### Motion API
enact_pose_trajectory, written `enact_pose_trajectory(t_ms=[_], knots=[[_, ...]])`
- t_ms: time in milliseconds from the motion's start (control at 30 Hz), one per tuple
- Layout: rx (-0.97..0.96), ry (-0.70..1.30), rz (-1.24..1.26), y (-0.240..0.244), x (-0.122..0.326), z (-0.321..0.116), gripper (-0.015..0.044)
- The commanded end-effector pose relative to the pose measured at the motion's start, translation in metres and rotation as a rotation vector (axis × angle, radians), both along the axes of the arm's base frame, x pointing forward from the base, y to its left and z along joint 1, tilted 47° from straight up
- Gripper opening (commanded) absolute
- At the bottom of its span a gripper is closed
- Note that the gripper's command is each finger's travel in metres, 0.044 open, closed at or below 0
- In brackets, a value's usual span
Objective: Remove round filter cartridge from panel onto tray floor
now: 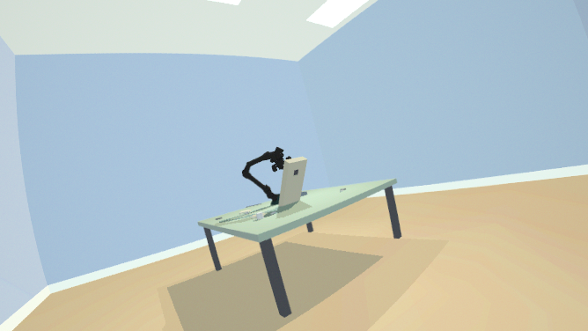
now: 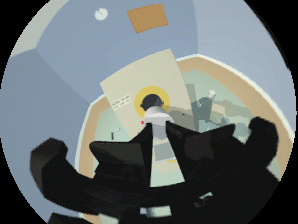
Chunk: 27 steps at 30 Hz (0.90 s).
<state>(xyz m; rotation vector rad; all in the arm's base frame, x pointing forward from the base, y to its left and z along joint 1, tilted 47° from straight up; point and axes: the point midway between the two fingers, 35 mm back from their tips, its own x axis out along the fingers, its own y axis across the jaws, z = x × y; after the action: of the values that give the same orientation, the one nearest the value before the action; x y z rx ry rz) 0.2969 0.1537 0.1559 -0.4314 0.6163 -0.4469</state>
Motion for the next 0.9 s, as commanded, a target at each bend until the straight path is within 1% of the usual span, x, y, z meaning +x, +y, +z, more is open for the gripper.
enact_pose_trajectory(t_ms=[0,533,667,867], knots=[[0.005,-0.013,-0.001,-0.006,-0.007,-0.004,0.0],[0.005,-0.012,-0.001,-0.034,-0.035,-0.032,0.0],[-0.001,0.002,0.0,-0.031,-0.031,-0.03,0.0102],[-0.001,0.002,0.0,-0.031,-0.031,-0.03,0.0102]])
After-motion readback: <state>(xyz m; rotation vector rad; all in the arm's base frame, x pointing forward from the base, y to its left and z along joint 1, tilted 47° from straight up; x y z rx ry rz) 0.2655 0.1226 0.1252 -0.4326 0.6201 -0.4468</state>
